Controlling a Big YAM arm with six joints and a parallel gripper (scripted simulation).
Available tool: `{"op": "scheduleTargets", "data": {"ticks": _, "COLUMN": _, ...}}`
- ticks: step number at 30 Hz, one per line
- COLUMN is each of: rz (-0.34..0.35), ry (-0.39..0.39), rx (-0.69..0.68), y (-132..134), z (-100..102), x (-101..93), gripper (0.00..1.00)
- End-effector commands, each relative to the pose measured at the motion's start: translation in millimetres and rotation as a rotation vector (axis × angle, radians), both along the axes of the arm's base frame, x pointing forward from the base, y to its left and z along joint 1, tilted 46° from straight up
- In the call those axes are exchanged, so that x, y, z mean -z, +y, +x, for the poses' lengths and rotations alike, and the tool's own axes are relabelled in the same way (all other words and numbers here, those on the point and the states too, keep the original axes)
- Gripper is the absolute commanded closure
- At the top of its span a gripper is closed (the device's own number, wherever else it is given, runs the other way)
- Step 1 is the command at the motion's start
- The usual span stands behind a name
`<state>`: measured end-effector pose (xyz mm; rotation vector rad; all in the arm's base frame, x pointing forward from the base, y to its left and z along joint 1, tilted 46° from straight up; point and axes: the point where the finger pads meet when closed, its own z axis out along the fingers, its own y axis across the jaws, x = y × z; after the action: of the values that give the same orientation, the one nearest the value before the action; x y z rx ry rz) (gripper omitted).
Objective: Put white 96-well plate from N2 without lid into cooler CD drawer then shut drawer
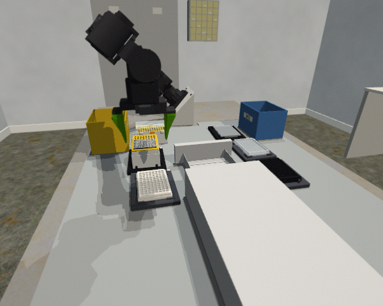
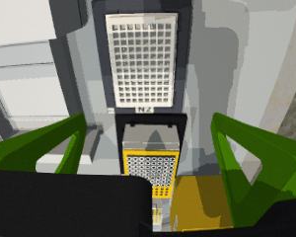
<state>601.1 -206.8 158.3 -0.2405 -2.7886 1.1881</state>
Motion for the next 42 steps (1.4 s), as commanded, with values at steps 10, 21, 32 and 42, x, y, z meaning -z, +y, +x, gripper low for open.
{"op": "scheduleTargets", "data": {"ticks": 10, "rz": 0.001, "ry": 0.021, "rx": 0.001, "y": -17, "z": -2, "x": 25.4, "gripper": 0.0}}
{"op": "scheduleTargets", "data": {"ticks": 21, "rz": 0.001, "ry": 0.021, "rx": 0.001, "y": -26, "z": -4, "x": 33.7, "gripper": 0.0}}
{"op": "scheduleTargets", "data": {"ticks": 32, "rz": -0.001, "ry": 0.01, "rx": 0.001, "y": -35, "z": -3, "x": 38.0, "gripper": 0.0}}
{"op": "scheduleTargets", "data": {"ticks": 42, "rz": 0.001, "ry": 0.021, "rx": 0.001, "y": -44, "z": -9, "x": 51.2, "gripper": 0.0}}
